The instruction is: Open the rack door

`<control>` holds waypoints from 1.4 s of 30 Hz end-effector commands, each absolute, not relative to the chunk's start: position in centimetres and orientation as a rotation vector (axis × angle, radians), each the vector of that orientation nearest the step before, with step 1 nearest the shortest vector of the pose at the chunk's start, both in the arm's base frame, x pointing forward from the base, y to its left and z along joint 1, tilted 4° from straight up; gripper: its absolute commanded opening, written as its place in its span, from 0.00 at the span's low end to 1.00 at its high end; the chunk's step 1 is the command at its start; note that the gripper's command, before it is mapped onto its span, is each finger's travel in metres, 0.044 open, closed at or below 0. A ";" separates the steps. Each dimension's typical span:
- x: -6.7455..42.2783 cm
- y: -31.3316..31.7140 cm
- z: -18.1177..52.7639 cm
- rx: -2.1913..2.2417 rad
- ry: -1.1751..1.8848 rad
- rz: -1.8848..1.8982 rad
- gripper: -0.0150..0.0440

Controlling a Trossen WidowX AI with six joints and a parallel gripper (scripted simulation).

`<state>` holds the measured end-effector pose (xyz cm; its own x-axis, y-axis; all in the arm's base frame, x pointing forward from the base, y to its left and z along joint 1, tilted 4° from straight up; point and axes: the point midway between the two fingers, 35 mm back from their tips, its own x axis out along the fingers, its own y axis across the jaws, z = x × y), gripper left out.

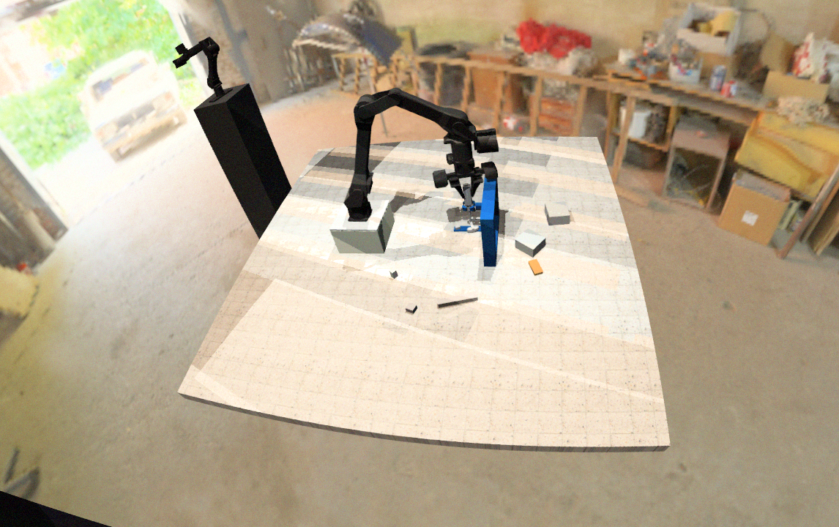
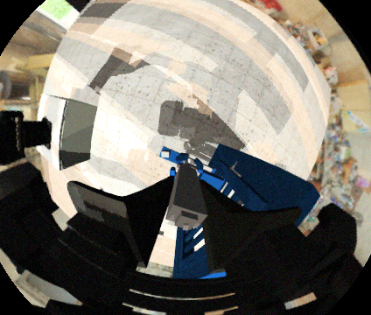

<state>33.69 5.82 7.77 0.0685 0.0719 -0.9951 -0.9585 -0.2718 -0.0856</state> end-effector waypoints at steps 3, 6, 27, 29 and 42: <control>33.7 5.8 7.7 -1.456 0.919 1.425 0.27; 33.7 5.8 7.7 -1.456 0.919 1.425 0.31; 33.7 5.8 7.7 -1.101 1.160 1.110 0.73; 33.7 5.8 7.7 -1.024 1.203 1.041 0.73; 33.7 5.8 7.7 -0.516 1.407 0.581 0.73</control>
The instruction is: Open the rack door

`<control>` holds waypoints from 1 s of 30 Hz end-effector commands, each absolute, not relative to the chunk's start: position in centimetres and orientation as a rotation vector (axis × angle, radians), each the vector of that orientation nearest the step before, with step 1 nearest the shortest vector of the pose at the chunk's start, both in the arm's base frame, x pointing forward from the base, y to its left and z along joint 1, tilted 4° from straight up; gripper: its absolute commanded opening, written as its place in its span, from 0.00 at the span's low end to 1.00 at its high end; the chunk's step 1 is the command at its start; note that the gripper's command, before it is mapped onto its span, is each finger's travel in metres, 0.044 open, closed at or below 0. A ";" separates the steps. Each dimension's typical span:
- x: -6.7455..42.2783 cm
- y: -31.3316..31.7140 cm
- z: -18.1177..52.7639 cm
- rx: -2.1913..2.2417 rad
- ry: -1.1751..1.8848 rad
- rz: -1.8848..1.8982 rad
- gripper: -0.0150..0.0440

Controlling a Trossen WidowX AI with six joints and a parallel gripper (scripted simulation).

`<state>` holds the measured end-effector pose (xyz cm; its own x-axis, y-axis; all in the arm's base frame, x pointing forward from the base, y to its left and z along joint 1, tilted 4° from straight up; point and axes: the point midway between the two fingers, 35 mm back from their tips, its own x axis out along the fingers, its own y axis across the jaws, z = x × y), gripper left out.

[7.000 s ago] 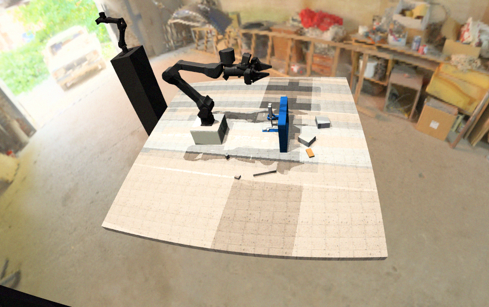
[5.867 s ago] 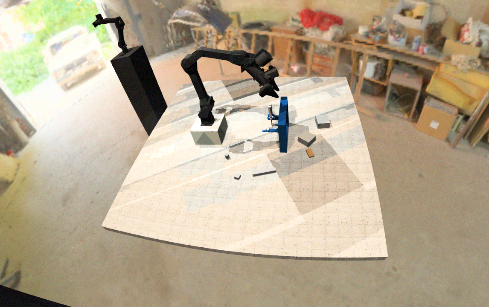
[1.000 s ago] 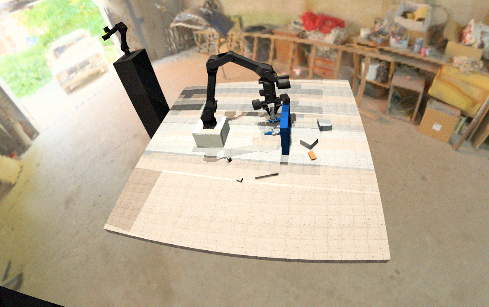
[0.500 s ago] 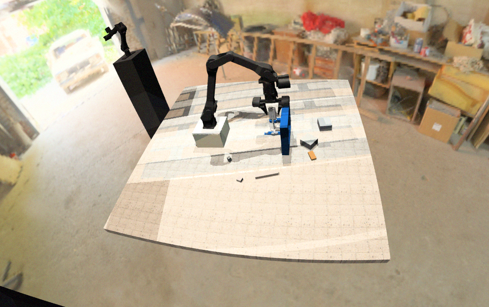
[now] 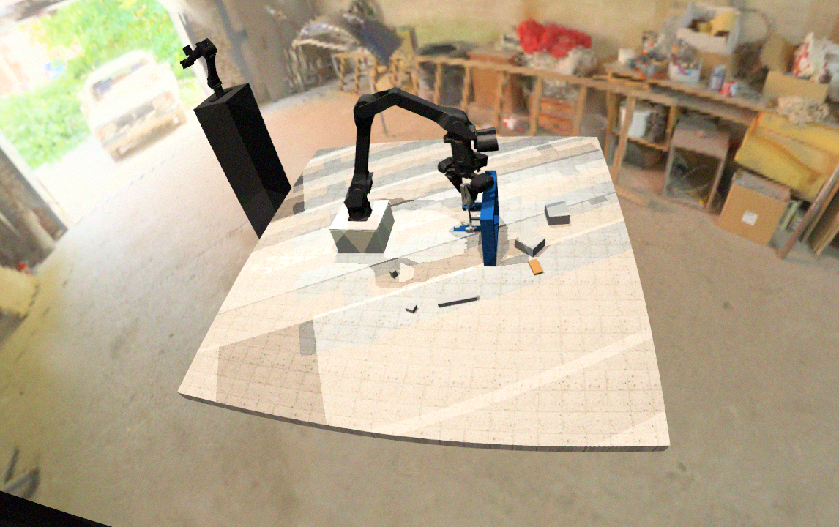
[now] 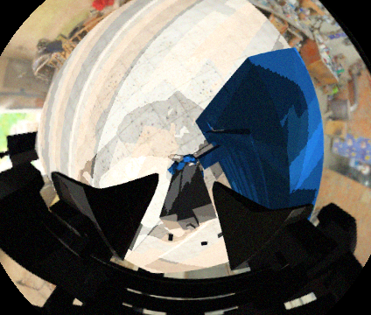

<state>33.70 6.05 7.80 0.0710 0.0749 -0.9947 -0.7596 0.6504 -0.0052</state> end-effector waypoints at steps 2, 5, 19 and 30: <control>33.7 5.8 7.7 -0.437 1.428 0.508 0.73; 33.7 5.8 7.7 -0.318 1.455 0.399 0.73; 33.7 5.8 7.7 0.240 1.500 -0.119 0.73; 33.7 5.8 7.7 0.675 1.444 -0.530 0.73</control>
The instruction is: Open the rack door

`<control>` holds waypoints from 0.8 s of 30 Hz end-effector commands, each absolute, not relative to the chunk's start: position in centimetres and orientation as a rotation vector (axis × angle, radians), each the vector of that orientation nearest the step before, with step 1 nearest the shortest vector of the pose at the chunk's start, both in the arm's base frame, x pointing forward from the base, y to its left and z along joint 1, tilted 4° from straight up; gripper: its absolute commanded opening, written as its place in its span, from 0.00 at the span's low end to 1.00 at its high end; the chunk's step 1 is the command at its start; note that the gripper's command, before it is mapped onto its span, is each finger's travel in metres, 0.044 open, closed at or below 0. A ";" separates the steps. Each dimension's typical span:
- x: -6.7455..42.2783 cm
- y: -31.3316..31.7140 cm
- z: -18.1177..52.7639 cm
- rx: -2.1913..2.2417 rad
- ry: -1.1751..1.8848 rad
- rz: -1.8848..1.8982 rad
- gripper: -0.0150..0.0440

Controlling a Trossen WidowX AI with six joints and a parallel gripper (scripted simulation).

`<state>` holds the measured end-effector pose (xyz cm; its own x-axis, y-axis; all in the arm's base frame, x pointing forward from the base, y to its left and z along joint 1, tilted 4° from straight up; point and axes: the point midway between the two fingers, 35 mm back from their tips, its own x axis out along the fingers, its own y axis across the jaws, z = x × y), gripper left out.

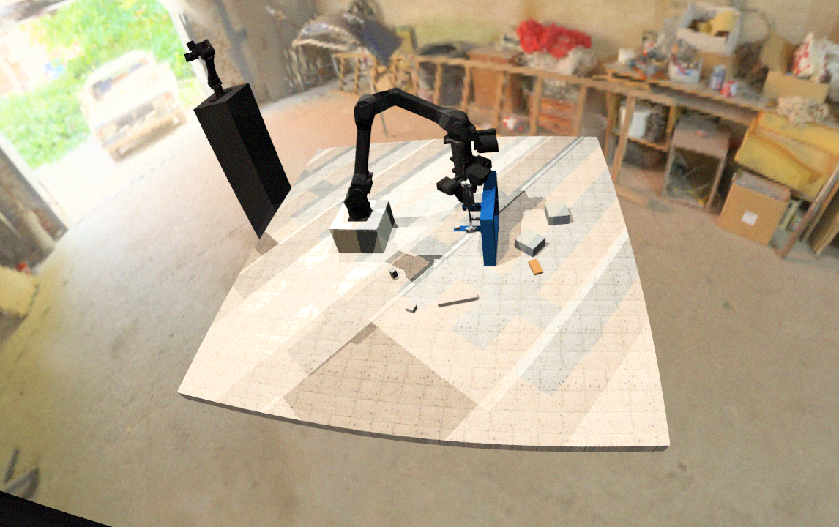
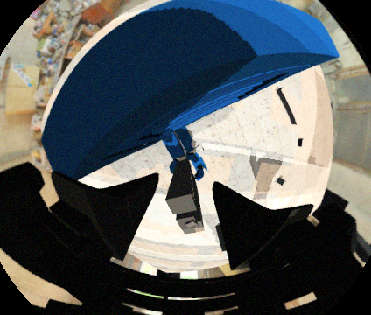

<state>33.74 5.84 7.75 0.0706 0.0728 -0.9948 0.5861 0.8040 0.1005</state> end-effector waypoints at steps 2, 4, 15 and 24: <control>33.7 5.8 7.7 0.754 1.425 -0.605 0.73; 33.7 5.8 7.7 0.832 1.403 -0.679 0.73; 33.7 5.8 7.7 1.253 1.229 -1.085 0.73; 33.7 5.8 7.7 1.420 1.131 -1.248 0.73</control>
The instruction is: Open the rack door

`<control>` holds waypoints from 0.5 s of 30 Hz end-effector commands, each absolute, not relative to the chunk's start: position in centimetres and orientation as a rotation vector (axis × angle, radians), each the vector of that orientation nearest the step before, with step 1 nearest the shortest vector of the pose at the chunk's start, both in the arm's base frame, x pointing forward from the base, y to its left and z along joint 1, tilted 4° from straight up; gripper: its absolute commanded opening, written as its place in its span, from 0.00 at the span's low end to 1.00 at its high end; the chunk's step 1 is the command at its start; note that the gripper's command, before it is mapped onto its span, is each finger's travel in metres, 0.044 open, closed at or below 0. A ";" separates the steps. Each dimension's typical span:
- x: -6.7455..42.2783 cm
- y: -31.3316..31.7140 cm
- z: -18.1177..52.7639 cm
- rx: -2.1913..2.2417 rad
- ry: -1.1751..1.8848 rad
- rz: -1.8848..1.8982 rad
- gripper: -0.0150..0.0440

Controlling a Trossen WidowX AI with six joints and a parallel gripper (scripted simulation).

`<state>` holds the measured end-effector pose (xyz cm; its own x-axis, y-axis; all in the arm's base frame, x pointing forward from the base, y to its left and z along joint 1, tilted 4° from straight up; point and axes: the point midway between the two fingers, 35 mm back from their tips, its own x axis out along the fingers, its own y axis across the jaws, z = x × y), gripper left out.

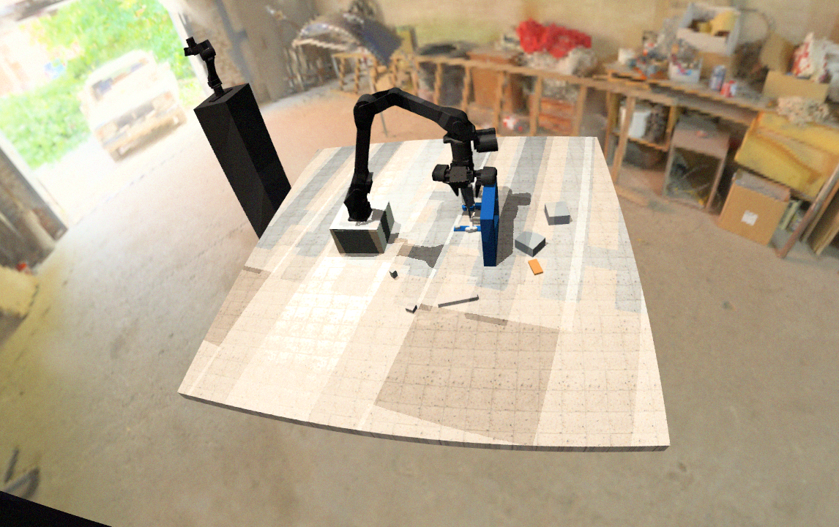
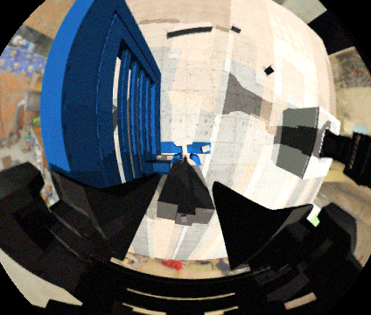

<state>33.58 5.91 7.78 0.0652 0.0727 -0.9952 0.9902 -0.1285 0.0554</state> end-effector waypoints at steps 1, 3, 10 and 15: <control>33.7 5.8 7.7 1.420 1.131 -1.248 0.73; 33.7 5.8 7.7 1.420 1.131 -1.248 0.73; 33.7 5.8 7.7 1.420 1.131 -1.248 0.65; 33.7 5.8 7.7 1.420 1.131 -1.248 0.60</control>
